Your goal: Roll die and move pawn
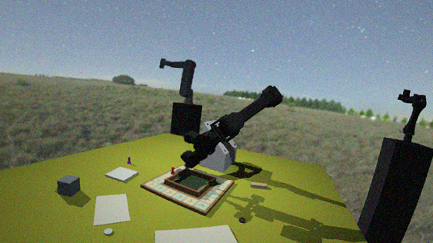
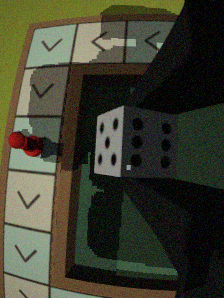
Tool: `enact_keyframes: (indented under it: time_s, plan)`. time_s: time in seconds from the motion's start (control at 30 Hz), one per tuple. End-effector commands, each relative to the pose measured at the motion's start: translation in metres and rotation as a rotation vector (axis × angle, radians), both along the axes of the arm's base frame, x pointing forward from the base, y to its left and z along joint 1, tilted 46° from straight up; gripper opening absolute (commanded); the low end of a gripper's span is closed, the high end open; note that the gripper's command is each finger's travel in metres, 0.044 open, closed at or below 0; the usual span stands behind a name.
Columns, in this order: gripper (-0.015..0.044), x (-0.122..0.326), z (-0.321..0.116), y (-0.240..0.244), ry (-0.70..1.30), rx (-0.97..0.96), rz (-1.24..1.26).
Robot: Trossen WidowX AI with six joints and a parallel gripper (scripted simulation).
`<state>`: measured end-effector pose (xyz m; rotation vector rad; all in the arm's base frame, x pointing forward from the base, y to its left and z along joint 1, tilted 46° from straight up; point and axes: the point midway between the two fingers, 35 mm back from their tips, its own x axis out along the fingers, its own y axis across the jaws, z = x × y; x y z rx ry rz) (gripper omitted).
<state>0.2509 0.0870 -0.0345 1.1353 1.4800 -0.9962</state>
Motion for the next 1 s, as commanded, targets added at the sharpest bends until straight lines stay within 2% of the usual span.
enact_keyframes:
  time_s: [0.0, 0.13, 0.27, 0.47, 0.97]
  plan:
    - [0.0, -0.001, 0.0, 0.0, -0.067, -0.126, -0.018]
    - [0.0, 0.0, 0.001, 0.0, -0.131, -0.209, -0.035]
    - [0.0, 0.001, 0.004, 0.0, -0.134, -0.213, -0.036]
    - [0.0, 0.012, 0.053, -0.006, -0.135, -0.213, -0.036]
    - [0.0, 0.01, 0.05, -0.006, -0.133, -0.208, -0.039]
